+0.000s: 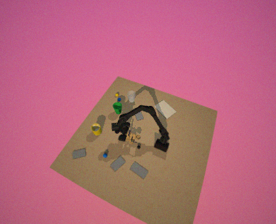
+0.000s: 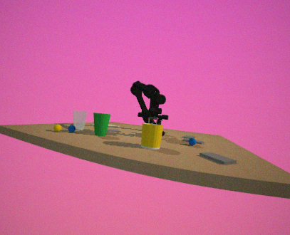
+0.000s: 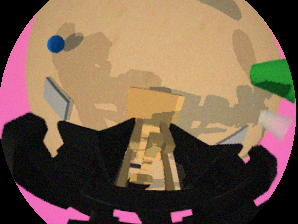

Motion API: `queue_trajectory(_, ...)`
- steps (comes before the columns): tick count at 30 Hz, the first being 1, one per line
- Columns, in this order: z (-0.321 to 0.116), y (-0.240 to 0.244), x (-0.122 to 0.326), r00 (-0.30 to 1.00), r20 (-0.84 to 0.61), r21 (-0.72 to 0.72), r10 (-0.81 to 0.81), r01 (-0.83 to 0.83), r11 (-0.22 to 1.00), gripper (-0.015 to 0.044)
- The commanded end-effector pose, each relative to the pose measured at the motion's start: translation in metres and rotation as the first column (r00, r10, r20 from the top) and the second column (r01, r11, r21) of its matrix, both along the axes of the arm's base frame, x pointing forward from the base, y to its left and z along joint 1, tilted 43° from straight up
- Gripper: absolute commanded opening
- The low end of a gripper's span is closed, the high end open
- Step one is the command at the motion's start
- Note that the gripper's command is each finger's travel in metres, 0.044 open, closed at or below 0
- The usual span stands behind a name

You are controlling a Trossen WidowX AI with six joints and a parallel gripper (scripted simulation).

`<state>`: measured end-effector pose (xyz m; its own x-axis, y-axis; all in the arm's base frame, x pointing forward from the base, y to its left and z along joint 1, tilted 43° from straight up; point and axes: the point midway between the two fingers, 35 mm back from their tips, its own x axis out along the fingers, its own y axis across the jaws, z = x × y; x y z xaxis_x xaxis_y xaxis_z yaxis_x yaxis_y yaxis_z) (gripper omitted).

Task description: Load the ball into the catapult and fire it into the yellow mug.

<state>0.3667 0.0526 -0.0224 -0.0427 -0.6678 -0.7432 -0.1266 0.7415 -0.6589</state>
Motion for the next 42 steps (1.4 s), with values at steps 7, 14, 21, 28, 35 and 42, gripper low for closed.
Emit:
queue_trajectory(7, -0.012, -0.009, -0.002, 1.0, -0.002, -0.002, 0.012, -0.012, 1.0, 0.0)
queue_trajectory(14, -0.01, -0.009, -0.001, 1.0, -0.001, -0.001, 0.001, -0.001, 1.0, 0.0)
queue_trajectory(21, -0.01, -0.009, -0.001, 1.0, -0.001, -0.001, 0.001, -0.001, 1.0, 0.0184)
queue_trajectory(28, -0.01, -0.009, -0.001, 1.0, -0.001, -0.001, 0.001, -0.001, 1.0, 0.0367)
queue_trajectory(35, 0.047, 0.044, 0.004, 1.0, -0.003, 0.003, 0.001, -0.001, 1.0, 0.044)
queue_trajectory(42, 0.054, 0.051, 0.004, 1.0, 0.002, 0.004, 0.013, -0.013, 1.0, 0.044)
